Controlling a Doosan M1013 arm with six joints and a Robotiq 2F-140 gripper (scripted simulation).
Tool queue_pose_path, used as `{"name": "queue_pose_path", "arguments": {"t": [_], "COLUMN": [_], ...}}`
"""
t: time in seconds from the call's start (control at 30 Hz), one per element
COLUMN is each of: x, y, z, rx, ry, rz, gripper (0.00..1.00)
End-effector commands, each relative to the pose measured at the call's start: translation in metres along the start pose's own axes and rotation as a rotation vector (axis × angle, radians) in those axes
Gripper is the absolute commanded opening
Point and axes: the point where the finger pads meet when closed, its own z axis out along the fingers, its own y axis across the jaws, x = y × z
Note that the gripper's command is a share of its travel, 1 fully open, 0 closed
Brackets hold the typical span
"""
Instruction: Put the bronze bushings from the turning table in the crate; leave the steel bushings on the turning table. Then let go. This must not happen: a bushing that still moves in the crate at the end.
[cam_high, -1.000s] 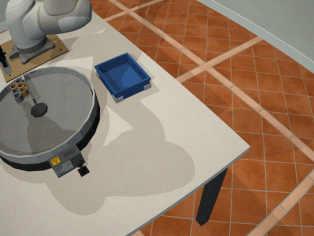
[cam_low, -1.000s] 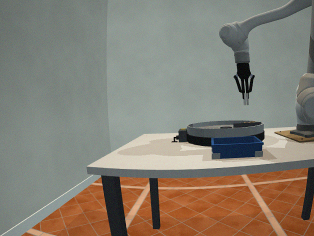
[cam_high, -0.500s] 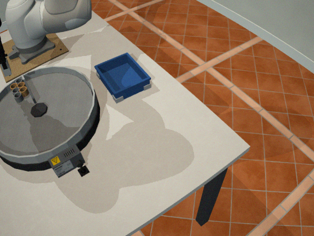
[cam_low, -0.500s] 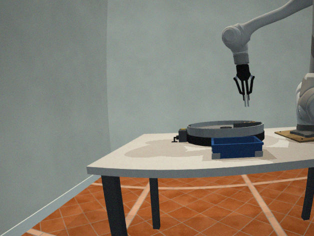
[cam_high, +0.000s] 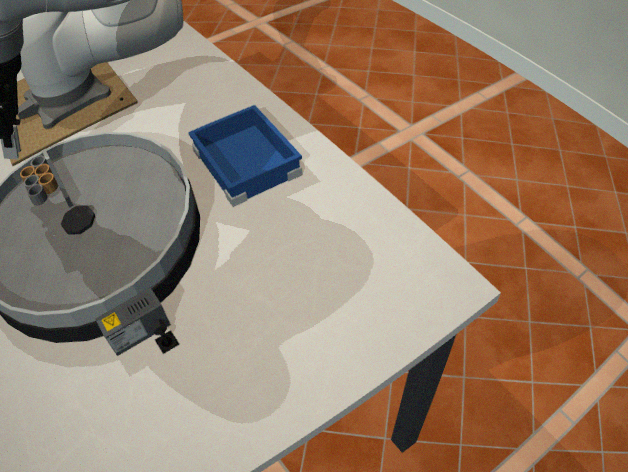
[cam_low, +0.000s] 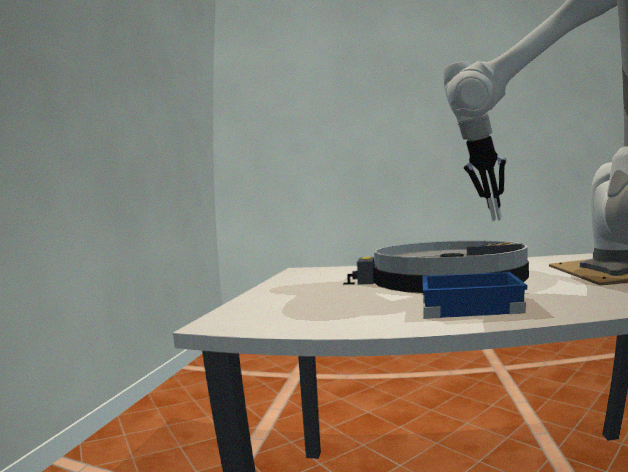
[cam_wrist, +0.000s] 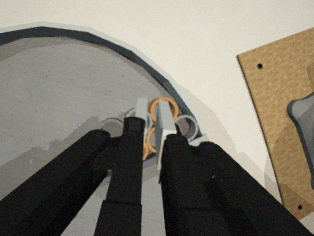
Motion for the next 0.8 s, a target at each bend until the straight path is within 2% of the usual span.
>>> {"name": "queue_pose_path", "arguments": {"t": [0.0, 0.3, 0.77], "x": [0.000, 0.001, 0.002], "y": [0.002, 0.005, 0.007], "z": [0.007, 0.026, 0.039], "rx": [-0.044, -0.157, -0.230], "ry": [0.074, 0.240, 0.353], "rz": [0.120, 0.423, 0.625], "gripper": [0.06, 0.06, 0.06]}}
